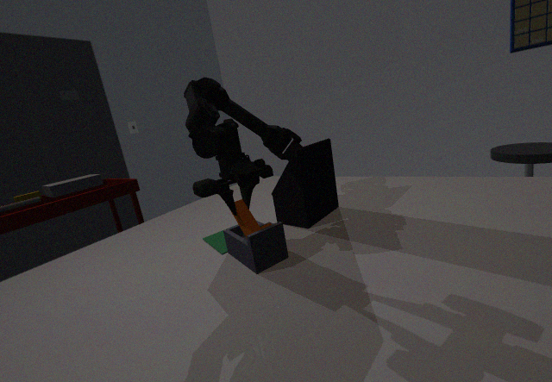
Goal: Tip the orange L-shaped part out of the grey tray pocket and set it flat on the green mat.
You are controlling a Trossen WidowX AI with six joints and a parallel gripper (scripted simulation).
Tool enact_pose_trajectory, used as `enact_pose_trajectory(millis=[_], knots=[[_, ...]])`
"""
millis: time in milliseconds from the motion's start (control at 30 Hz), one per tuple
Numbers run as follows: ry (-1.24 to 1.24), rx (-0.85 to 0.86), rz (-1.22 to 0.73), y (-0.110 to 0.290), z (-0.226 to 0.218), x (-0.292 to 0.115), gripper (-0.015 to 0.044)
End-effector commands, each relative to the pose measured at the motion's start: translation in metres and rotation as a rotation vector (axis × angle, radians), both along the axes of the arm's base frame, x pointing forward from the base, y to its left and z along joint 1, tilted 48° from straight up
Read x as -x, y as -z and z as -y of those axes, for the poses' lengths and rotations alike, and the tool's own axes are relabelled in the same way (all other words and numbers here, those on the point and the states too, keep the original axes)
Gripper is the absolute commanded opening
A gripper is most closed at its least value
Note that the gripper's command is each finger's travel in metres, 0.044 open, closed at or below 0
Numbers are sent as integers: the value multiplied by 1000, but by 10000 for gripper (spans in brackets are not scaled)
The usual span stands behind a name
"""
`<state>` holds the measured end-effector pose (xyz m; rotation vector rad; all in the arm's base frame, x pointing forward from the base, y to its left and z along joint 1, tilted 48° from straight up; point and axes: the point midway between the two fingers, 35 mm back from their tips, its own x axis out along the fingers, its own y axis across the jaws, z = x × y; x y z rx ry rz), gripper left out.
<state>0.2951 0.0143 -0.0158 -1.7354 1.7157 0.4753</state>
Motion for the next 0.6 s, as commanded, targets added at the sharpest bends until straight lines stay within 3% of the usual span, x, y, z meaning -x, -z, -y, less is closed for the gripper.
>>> enact_pose_trajectory(millis=[0, 567], knots=[[1, -13, 10, -5, -7, -2, 0], [1, -14, 9, -23, -27, 0, 0]])
